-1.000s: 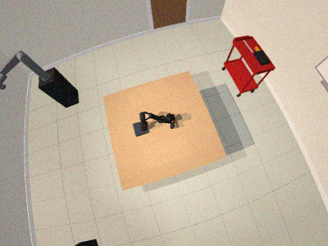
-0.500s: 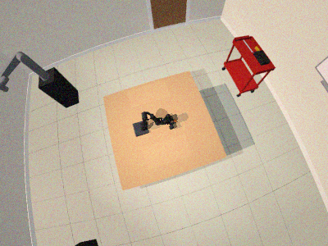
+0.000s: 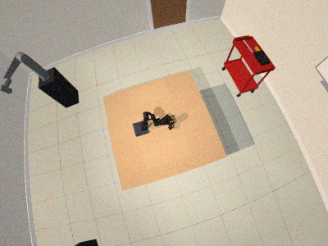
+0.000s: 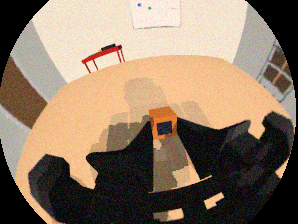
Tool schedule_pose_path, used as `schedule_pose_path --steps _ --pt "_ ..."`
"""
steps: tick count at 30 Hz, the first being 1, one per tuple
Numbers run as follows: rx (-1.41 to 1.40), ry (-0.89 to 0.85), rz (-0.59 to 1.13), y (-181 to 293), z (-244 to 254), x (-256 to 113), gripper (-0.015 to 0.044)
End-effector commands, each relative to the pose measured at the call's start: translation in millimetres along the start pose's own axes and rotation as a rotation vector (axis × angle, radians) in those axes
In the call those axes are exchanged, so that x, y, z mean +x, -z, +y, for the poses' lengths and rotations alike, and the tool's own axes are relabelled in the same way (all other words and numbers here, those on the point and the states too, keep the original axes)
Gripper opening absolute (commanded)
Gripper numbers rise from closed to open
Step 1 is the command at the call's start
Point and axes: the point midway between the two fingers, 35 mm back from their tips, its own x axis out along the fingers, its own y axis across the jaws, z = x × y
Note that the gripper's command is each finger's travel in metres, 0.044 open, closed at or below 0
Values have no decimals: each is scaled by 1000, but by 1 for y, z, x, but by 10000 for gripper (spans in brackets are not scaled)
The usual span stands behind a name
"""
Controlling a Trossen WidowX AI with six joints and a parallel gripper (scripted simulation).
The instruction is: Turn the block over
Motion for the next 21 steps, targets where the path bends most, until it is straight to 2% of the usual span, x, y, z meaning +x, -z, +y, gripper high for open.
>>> schedule_pose_path --steps 1,7,21 --pt "4 -3 4 3 1 -1 0" --pt "4 -3 4 3 1 -1 0" --pt "4 -3 4 3 1 -1 368"
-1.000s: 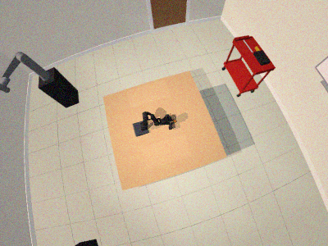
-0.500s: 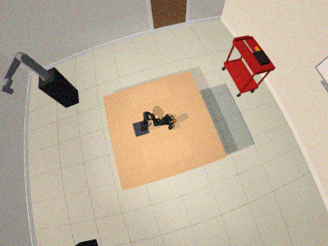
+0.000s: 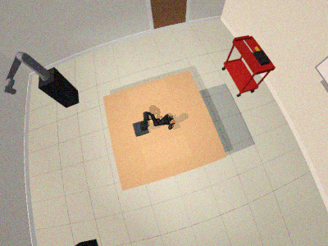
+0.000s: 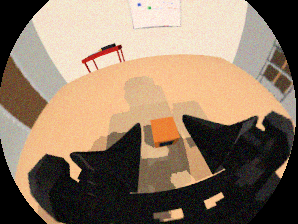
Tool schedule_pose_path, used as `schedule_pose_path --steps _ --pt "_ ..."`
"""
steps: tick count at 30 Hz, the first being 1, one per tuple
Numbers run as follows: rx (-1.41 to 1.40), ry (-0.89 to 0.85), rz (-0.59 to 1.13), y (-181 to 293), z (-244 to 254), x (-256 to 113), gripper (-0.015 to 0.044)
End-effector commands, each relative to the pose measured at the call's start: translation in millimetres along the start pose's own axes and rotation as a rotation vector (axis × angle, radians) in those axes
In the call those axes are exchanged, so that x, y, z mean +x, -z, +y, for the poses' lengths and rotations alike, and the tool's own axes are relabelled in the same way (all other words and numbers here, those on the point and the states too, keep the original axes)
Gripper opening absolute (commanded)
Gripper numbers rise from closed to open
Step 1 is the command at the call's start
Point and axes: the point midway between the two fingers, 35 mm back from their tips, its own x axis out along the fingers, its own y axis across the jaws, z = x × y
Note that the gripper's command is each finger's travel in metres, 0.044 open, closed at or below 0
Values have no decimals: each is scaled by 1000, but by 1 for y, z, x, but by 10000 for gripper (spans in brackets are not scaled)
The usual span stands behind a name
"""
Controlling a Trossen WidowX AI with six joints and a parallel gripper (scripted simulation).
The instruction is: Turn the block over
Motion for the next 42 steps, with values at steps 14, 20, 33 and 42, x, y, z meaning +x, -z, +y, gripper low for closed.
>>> schedule_pose_path --steps 14,20,33,42 --pt "3 -2 1 1 0 0 440" --pt "3 -2 1 1 0 0 440" --pt "3 -2 1 1 0 0 440" --pt "5 0 152 -10 -2 7 440"
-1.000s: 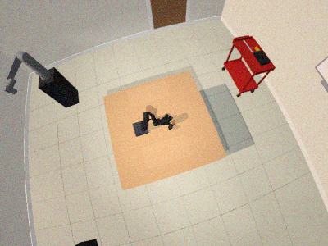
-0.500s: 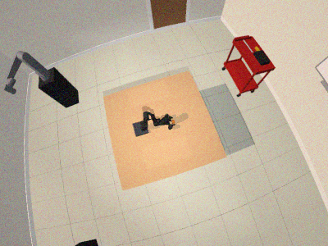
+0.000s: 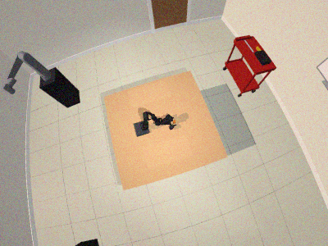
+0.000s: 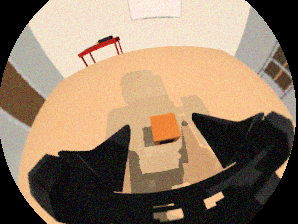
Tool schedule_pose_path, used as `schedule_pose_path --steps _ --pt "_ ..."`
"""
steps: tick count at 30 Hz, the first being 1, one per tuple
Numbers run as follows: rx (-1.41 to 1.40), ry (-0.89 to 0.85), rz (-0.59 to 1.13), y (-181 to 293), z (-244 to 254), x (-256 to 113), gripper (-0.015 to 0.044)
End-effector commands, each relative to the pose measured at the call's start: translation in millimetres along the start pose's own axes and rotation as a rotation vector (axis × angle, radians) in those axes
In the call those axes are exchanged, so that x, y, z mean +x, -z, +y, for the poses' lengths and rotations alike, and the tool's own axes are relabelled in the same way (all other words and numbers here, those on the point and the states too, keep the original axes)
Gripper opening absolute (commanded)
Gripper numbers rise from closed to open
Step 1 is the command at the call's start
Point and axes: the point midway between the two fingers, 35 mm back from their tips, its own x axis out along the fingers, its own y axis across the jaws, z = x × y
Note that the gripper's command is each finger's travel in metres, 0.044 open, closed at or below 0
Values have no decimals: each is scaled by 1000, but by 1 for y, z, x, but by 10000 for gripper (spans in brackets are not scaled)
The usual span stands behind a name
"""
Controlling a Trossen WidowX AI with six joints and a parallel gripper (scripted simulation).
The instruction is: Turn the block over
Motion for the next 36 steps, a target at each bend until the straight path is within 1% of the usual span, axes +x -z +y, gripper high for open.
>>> schedule_pose_path --steps 1,5,9,12,25,27,36 --pt "-5 5 99 -17 -2 1 440" --pt "-7 6 237 -32 -1 -14 440" --pt "-7 5 377 -45 0 -45 440" --pt "-7 4 428 -50 1 -59 440" --pt "-7 4 433 -50 1 -59 440" --pt "-5 3 474 -54 1 -56 440" --pt "0 4 766 -78 0 -42 440"
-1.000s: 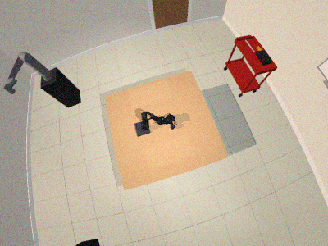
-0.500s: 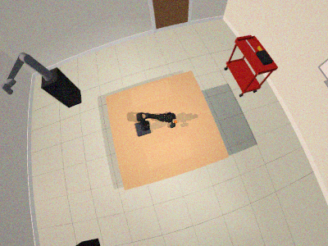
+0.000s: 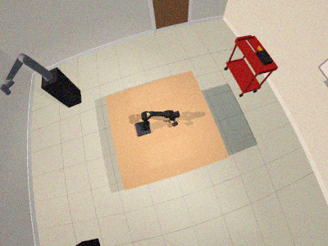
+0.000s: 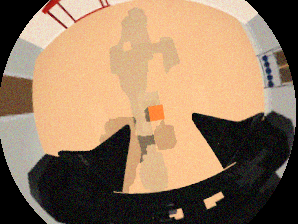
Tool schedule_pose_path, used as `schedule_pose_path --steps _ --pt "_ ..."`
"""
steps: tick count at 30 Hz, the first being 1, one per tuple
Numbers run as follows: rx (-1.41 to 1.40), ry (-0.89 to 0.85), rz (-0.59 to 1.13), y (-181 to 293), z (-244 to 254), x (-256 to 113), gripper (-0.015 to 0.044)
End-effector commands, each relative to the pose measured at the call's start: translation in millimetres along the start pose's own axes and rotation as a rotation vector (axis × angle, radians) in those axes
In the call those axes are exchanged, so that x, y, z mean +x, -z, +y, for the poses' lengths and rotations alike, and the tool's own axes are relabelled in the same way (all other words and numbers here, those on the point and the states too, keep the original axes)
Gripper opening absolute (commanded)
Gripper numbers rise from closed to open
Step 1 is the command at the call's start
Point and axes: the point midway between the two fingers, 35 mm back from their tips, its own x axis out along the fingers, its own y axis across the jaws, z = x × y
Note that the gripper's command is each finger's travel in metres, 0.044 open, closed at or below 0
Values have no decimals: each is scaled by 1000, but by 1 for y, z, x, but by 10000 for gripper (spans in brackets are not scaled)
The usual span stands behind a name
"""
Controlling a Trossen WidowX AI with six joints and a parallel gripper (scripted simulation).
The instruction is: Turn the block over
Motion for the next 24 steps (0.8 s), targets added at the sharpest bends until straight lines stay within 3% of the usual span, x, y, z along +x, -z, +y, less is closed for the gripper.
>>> schedule_pose_path --steps 1,7,24 --pt "0 2 130 -9 0 -1 440" --pt "-4 5 302 -19 1 -5 440" --pt "-5 5 307 -5 1 38 440"
